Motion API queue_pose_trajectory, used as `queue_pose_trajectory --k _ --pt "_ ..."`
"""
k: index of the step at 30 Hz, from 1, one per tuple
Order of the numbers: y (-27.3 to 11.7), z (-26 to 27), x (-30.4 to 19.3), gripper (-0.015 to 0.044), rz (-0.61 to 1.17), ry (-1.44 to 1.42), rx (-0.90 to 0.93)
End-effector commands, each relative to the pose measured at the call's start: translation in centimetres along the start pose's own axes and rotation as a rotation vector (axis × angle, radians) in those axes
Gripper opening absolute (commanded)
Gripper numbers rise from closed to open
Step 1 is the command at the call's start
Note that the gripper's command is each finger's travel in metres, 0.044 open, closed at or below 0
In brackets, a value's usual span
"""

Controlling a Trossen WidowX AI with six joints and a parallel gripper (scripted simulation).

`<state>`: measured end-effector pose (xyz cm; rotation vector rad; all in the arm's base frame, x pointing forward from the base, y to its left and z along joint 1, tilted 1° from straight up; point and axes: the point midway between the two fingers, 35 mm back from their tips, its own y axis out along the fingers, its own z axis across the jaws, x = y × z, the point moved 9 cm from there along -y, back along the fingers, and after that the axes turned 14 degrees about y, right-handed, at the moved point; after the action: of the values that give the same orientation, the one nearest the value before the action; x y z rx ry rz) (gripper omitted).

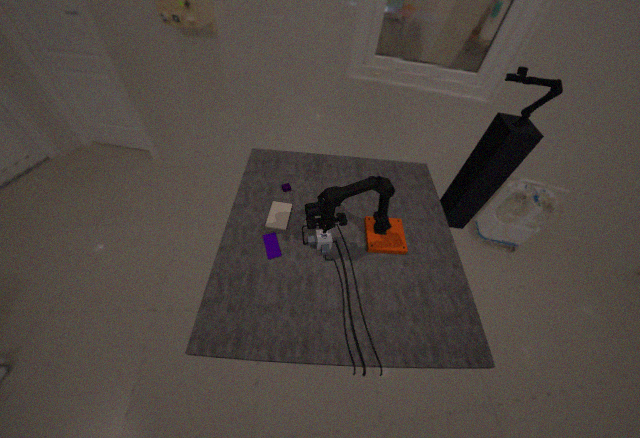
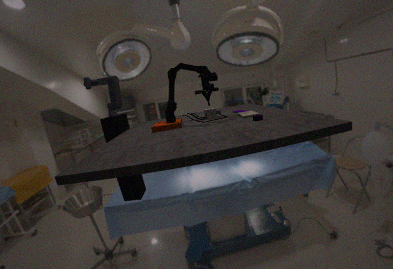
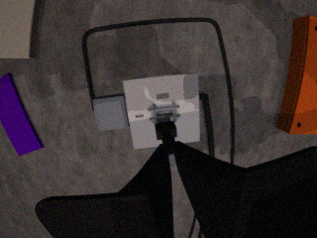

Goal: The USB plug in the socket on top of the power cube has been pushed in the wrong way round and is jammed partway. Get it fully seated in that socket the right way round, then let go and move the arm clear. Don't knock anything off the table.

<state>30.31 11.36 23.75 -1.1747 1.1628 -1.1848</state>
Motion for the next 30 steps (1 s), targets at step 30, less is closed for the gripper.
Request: queue_pose_trajectory --k 30 --pt "0.08 -0.02 0.01 0.0 0.0 -0.839 -0.001"
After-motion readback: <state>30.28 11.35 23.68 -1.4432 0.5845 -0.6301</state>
